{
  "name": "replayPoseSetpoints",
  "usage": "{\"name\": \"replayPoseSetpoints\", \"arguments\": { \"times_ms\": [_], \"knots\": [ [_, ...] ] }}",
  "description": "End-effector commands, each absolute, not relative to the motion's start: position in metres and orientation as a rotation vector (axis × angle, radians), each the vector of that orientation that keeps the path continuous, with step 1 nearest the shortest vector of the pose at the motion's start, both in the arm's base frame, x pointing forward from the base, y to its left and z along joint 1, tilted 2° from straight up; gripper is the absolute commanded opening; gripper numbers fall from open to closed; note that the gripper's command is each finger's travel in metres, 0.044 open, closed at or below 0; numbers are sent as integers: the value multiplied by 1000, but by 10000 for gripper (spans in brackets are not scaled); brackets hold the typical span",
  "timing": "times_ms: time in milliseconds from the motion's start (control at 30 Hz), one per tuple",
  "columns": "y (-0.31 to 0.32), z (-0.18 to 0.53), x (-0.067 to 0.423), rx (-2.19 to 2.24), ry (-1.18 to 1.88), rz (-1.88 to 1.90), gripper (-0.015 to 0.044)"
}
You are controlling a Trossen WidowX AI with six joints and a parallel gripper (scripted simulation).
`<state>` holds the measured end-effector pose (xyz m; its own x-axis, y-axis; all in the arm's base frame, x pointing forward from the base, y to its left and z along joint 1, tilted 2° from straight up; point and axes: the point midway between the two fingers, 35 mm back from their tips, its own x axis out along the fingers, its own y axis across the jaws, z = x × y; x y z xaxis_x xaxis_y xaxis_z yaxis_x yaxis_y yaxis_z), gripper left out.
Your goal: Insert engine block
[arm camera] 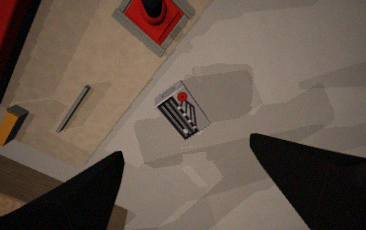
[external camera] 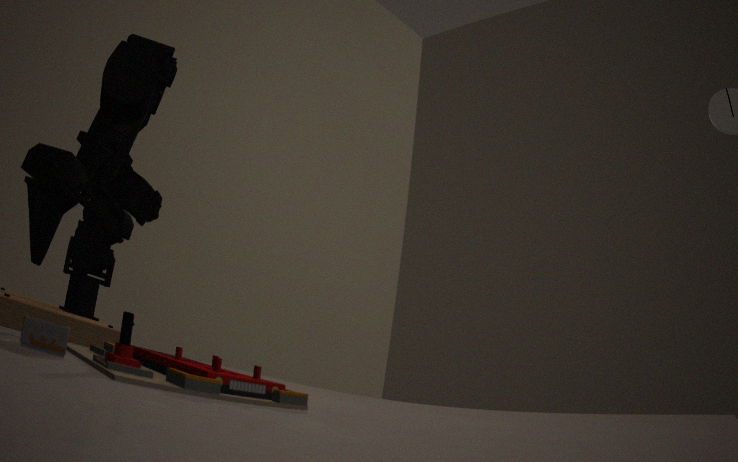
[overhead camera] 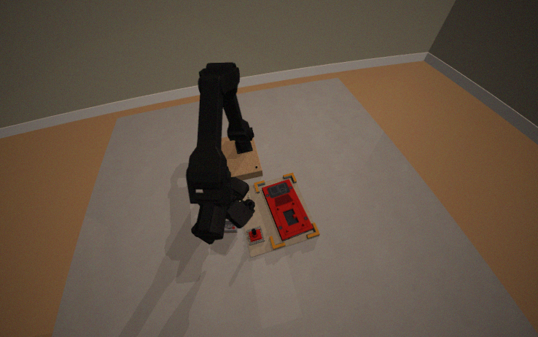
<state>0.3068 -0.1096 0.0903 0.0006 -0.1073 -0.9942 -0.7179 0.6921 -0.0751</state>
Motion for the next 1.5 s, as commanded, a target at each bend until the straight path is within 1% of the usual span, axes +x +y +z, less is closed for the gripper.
{"name": "replayPoseSetpoints", "arguments": {
  "times_ms": [0, 433, 633, 800, 1467],
  "knots": [
    [-110, 97, 308, -785, 1465, 646, 440],
    [-113, 107, 306, -1059, 1264, 980, 440],
    [-114, 108, 307, -1063, 1261, 984, 440],
    [-116, 73, 311, -1063, 1261, 984, 440],
    [-116, 41, 312, -1063, 1261, 984, 440]
  ]
}}
